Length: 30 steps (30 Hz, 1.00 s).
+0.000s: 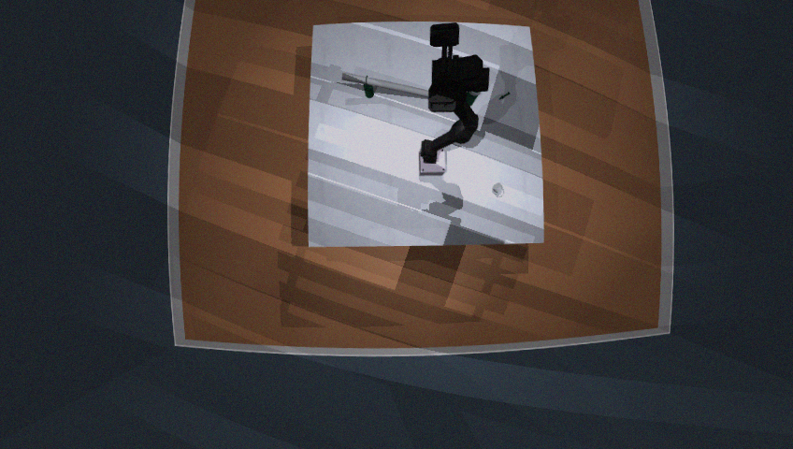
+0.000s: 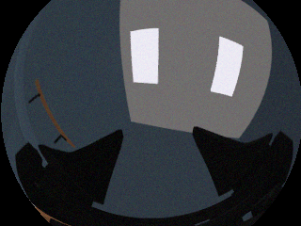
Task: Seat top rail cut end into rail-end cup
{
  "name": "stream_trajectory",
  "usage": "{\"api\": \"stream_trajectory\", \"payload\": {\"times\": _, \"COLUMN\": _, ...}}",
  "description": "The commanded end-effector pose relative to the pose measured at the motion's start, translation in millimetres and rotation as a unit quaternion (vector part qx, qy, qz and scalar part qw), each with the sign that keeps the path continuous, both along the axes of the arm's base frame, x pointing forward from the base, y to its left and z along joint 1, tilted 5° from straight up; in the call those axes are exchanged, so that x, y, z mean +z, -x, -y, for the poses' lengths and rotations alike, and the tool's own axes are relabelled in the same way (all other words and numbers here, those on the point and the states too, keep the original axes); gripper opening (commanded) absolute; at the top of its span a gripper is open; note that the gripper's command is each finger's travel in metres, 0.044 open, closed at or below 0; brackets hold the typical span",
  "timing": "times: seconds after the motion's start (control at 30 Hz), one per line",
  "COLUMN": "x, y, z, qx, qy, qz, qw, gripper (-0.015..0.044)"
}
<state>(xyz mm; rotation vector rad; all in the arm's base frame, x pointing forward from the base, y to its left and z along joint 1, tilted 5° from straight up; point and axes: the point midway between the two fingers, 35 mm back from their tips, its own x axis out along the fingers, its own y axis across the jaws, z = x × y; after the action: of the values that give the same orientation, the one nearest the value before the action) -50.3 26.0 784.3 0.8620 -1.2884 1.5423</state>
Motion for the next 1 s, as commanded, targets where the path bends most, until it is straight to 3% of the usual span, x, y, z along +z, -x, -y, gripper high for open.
{"api": "stream_trajectory", "payload": {"times": 0.0, "x": 0, "y": 0, "z": -2, "qx": -0.002, "qy": 0.003, "qz": -0.001, "qw": 1.0, "gripper": 0.0426}}
{"api": "stream_trajectory", "payload": {"times": 0.23, "x": -22, "y": -27, "z": -83, "qx": -0.091, "qy": 0.116, "qz": -0.033, "qw": 0.989, "gripper": 0.044}}
{"api": "stream_trajectory", "payload": {"times": 0.53, "x": -69, "y": -100, "z": -165, "qx": -0.211, "qy": 0.243, "qz": -0.105, "qw": 0.941, "gripper": 0.044}}
{"api": "stream_trajectory", "payload": {"times": 0.97, "x": -194, "y": -244, "z": -218, "qx": -0.363, "qy": 0.431, "qz": -0.239, "qw": 0.791, "gripper": 0.044}}
